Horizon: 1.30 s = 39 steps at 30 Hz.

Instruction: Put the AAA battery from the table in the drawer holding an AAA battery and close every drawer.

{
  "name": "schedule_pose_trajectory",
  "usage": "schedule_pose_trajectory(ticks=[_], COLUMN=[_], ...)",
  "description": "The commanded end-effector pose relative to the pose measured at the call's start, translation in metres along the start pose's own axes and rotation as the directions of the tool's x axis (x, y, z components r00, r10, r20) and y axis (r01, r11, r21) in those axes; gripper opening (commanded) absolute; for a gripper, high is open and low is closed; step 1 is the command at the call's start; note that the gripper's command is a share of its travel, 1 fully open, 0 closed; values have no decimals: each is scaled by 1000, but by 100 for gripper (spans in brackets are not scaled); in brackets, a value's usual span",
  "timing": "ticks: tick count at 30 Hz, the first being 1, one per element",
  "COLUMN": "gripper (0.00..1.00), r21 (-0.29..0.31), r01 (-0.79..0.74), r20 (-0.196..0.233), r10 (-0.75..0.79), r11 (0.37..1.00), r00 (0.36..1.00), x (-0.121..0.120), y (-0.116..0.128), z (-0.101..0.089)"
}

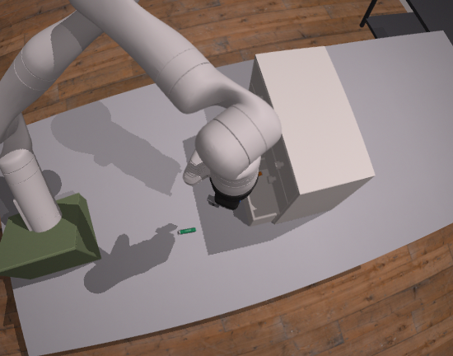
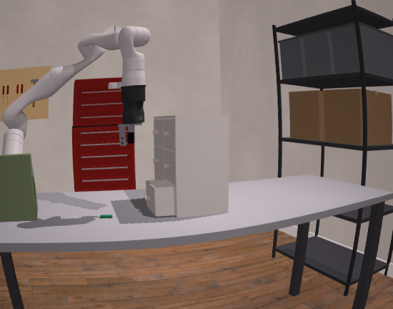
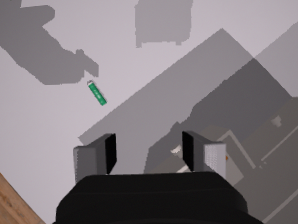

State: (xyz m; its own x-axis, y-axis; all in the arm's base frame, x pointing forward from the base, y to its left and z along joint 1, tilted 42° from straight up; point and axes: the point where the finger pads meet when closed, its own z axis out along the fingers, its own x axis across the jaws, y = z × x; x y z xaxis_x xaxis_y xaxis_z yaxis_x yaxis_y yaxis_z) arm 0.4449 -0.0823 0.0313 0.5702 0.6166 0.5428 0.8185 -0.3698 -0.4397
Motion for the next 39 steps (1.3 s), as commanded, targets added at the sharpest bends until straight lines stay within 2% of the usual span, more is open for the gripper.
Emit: schedule_pose_trajectory(ticks=[1,14,18,31,33,39], gripper=[100,100,100,100,100,100], r21=[1,-5,-5,-3,-3,0], r01=[-34,-301,-342,-592,-592,-690], r20=[-1,-23,-27,-51,-51,-61], r10=[34,300,341,591,591,688], r11=[999,954,940,806,806,724], r00=[999,954,939,805,805,723], x=[0,7,8,15,15,18], y=[1,12,13,24,24,28], z=[2,15,18,31,31,37])
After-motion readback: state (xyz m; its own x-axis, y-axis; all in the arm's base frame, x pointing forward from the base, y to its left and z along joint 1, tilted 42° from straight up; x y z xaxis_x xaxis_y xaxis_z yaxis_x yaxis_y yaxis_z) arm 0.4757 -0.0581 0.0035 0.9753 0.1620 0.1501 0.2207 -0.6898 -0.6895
